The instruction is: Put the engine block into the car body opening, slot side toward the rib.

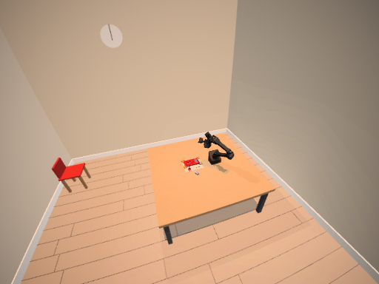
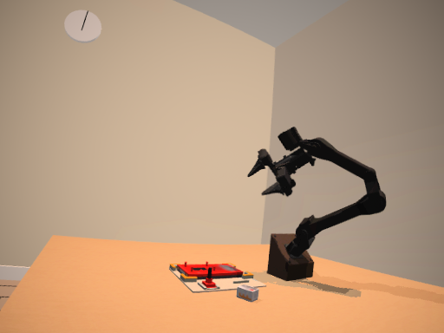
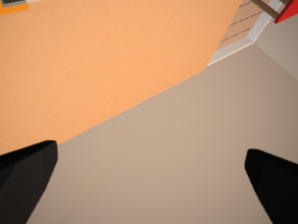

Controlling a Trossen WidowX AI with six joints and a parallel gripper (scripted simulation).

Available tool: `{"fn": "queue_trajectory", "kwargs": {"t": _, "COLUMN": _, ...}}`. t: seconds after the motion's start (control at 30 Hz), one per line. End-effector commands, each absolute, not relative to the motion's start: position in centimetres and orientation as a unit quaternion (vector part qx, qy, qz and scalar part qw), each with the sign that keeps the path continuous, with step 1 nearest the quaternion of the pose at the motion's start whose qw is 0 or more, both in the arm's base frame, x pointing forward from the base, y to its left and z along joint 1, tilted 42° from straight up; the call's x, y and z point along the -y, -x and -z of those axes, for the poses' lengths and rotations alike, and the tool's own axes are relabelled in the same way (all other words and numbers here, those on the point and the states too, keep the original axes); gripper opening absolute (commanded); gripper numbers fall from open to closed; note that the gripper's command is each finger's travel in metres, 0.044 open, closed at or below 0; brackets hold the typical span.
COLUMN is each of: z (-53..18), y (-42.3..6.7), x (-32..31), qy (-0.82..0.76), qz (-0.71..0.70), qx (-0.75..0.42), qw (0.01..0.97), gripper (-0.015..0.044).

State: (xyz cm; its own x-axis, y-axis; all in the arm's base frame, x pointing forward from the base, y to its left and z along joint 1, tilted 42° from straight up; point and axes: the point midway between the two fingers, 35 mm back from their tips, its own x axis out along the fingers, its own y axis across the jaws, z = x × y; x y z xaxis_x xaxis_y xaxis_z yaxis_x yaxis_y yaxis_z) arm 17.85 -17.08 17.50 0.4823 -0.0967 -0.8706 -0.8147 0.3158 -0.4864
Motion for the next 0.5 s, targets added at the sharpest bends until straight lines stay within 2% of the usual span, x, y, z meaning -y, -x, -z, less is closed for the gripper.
{"fn": "queue_trajectory", "kwargs": {"t": 0.0, "z": -16.7, "y": -20.0, "x": 15.5, "qy": 0.518, "qz": -0.311, "qx": -0.402, "qw": 0.688, "gripper": 0.044}}
{"fn": "queue_trajectory", "kwargs": {"t": 0.47, "z": -14.2, "y": -26.8, "x": 6.4, "qy": 0.481, "qz": -0.494, "qx": -0.28, "qw": 0.668, "gripper": 0.044}}
